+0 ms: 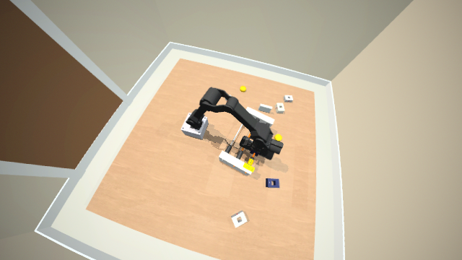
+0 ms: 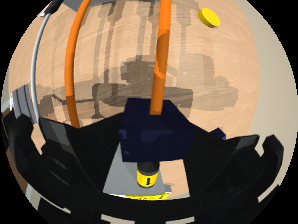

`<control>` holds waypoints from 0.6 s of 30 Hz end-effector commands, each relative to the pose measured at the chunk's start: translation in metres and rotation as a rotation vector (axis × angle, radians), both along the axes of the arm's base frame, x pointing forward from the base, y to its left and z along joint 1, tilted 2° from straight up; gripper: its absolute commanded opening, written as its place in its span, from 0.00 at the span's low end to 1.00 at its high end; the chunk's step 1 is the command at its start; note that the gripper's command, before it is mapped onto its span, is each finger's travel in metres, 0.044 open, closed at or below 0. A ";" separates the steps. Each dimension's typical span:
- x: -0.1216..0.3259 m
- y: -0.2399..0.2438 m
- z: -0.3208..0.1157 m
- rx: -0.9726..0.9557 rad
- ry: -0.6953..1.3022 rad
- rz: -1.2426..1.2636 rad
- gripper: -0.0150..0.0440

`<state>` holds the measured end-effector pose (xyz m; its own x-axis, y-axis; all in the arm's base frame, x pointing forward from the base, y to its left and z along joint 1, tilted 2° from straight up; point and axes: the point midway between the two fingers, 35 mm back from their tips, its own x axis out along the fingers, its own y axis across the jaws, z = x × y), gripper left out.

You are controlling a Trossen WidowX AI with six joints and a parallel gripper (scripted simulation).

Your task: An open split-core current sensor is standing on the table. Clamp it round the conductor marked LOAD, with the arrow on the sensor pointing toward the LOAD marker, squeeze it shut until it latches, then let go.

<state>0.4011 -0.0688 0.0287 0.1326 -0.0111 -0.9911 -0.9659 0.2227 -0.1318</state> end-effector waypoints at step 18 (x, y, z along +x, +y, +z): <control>0.000 0.000 0.000 0.000 -0.001 0.000 0.68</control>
<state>0.4009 -0.0688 0.0281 0.1337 -0.0113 -0.9910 -0.9658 0.2227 -0.1328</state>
